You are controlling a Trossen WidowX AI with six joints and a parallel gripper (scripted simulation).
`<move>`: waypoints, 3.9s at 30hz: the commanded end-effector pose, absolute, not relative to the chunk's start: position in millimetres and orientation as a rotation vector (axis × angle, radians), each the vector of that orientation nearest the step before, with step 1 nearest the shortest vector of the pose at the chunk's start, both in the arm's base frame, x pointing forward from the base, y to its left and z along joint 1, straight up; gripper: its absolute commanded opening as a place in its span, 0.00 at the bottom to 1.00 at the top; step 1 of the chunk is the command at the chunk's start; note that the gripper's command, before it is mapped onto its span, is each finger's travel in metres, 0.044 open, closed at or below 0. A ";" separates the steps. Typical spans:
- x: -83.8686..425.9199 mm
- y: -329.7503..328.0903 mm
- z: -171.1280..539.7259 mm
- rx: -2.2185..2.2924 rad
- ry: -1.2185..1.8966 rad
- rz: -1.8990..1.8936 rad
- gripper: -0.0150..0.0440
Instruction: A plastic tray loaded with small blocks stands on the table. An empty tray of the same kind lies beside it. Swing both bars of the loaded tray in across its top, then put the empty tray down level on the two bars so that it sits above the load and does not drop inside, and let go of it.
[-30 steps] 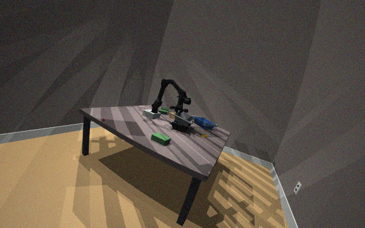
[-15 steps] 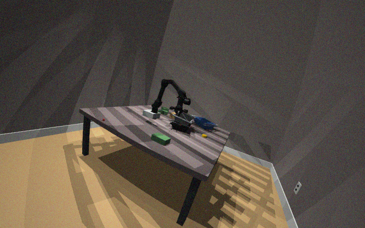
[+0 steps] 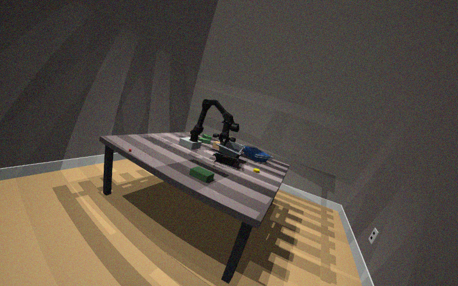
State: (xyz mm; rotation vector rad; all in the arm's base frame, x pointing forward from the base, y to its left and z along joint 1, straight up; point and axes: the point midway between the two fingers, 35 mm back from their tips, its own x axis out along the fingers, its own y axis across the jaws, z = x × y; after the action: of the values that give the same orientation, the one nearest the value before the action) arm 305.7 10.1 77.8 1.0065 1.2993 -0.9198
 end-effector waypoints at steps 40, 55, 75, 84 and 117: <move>302.7 9.2 71.9 0.998 1.308 -0.930 0.25; 297.1 7.6 61.6 0.982 1.324 -0.948 0.25; 297.1 7.6 61.6 0.982 1.324 -0.948 0.25; 297.1 7.6 61.6 0.982 1.324 -0.948 0.25; 297.1 7.6 61.6 0.982 1.324 -0.948 0.38</move>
State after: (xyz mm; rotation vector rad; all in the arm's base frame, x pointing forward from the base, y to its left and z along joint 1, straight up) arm 304.9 9.7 70.3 1.0096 1.2945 -0.9151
